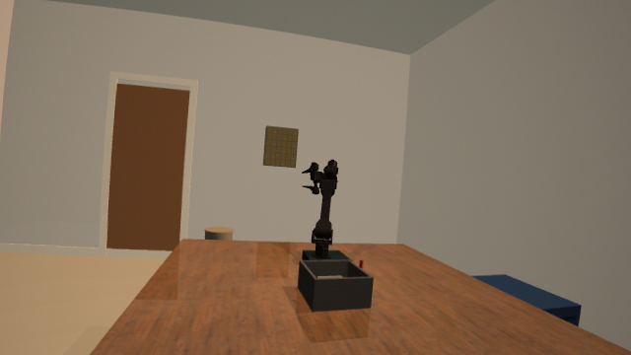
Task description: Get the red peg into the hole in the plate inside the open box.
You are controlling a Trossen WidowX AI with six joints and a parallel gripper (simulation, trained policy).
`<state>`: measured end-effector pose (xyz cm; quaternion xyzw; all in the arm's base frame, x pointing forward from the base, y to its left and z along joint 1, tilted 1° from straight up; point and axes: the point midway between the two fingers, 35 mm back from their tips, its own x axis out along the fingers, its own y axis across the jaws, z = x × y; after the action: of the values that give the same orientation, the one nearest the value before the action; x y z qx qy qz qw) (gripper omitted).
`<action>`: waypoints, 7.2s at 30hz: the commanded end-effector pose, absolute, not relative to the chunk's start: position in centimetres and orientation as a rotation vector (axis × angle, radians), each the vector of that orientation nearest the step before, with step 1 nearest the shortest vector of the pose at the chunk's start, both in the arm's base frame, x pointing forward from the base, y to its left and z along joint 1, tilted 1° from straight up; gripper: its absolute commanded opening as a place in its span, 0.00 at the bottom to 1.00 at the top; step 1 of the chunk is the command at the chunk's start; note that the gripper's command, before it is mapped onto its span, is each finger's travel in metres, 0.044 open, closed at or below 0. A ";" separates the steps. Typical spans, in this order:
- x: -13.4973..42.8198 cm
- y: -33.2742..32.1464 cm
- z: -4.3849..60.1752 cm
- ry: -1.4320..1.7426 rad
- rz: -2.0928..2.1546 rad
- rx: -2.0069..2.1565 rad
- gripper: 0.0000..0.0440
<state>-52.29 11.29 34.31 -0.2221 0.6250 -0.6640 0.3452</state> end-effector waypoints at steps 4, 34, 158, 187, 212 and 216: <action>-51.4 14.0 35.2 1.586 -1.847 -0.461 1.00; -41.3 30.8 35.0 0.868 -2.727 0.313 1.00; 17.3 14.5 13.9 -4.254 1.214 -1.055 1.00; 18.7 9.7 2.5 -3.919 2.000 -1.179 1.00; 20.0 7.8 1.3 -3.911 2.176 -1.002 0.00; 20.8 7.1 3.0 -3.910 2.252 -1.005 0.00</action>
<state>19.85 7.66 1.44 0.1630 0.6406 -0.3586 0.6591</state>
